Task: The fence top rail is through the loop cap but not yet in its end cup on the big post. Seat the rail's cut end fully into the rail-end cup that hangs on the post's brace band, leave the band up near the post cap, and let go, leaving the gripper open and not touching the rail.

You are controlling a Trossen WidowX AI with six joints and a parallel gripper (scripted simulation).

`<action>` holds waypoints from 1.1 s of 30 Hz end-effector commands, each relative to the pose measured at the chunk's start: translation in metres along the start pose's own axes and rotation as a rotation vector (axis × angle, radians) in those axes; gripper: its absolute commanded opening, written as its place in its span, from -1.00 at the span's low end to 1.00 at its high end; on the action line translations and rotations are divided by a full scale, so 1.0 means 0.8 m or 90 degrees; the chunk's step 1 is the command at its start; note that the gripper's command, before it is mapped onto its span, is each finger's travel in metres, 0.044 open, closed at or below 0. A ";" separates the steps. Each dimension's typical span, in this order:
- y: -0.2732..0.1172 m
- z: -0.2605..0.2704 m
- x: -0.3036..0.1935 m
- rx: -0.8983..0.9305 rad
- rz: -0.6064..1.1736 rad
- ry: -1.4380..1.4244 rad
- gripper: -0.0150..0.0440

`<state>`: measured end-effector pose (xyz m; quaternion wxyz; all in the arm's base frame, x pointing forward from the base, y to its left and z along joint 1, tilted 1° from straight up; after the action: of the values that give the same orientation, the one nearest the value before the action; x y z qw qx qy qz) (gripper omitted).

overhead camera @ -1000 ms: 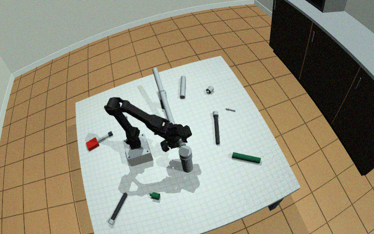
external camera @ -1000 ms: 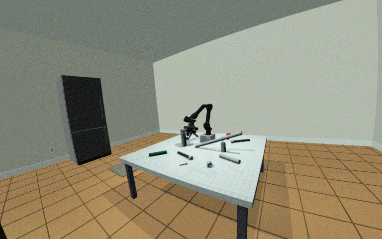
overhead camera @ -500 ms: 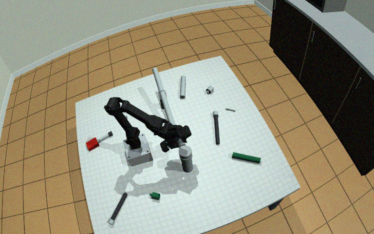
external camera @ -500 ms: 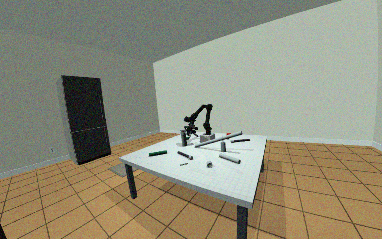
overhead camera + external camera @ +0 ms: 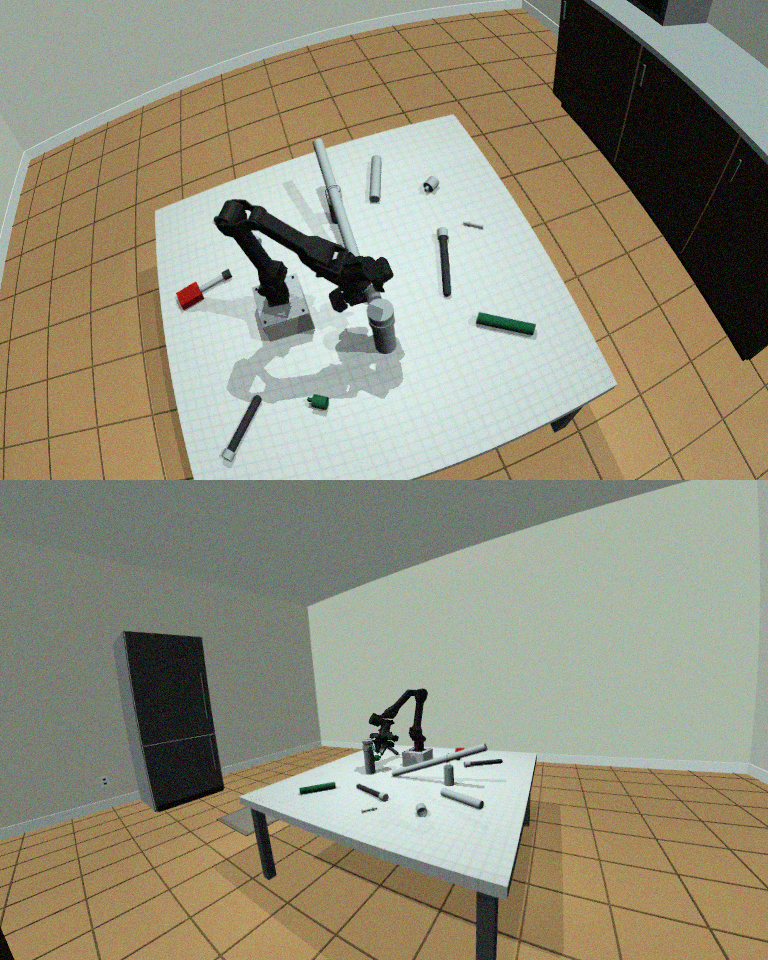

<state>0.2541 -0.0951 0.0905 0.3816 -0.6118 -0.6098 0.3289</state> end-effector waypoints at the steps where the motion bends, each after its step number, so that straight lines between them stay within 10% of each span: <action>1: -0.003 -0.002 0.004 0.001 0.001 0.001 0.58; 6: -0.017 -0.009 0.022 0.001 0.002 0.004 1.00; 19: -0.039 -0.016 0.051 0.001 -0.001 0.014 1.00; 33: -0.108 -0.041 0.156 0.029 -0.027 0.623 1.00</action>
<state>0.2529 -0.0176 0.1506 0.5265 -0.6560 -0.5088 0.1831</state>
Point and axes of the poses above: the point midway between the two fingers, 35 mm back from their tips, its own y axis out along the fingers, its own z axis across the jaws, x = y × z, the point moved 3 cm from there along -y, back along the fingers, and after that the axes turned 9 degrees about y, right-handed, at the moved point
